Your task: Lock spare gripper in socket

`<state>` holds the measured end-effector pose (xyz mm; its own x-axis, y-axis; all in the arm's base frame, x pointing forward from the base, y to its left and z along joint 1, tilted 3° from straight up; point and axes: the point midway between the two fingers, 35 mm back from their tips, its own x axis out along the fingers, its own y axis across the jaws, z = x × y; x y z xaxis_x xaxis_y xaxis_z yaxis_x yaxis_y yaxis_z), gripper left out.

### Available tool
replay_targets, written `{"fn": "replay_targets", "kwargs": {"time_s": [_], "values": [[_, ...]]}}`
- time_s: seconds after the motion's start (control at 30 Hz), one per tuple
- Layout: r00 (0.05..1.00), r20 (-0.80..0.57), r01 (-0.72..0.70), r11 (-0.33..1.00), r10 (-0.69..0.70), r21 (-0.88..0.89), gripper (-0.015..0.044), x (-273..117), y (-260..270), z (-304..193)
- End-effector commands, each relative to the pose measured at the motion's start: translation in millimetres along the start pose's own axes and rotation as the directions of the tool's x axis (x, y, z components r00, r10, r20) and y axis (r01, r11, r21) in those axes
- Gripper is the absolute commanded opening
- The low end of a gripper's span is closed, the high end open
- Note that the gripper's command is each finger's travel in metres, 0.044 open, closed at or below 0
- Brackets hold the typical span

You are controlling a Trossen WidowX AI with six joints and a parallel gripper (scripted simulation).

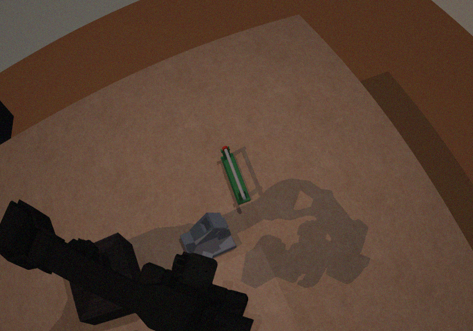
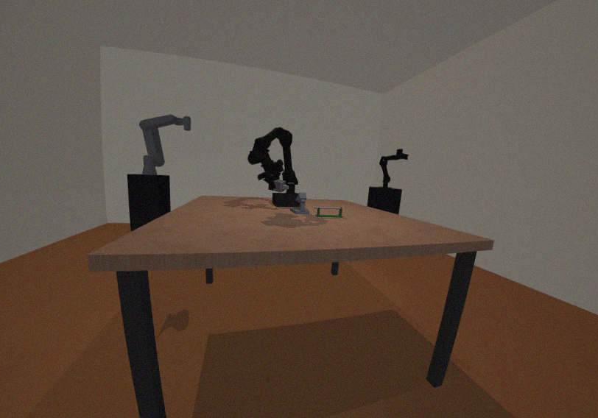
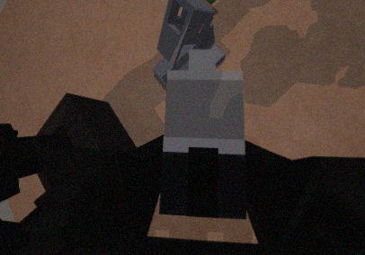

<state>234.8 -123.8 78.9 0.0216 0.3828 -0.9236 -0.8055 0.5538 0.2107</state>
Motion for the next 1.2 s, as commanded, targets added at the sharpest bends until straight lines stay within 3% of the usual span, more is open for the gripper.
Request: {"fn": "replay_targets", "kwargs": {"time_s": [0.0,0.6,1.17], "values": [[0.999,-0.030,-0.013,0.998,0.015,0.060,0.0000,-0.4,5.0,11.1],[0.979,-0.186,-0.021,0.951,0.082,0.309,0.0000,9.7,30.2,47.8],[0.934,-0.343,0.093,0.861,0.099,0.500,0.0000,15.0,57.4,75.2]]}}
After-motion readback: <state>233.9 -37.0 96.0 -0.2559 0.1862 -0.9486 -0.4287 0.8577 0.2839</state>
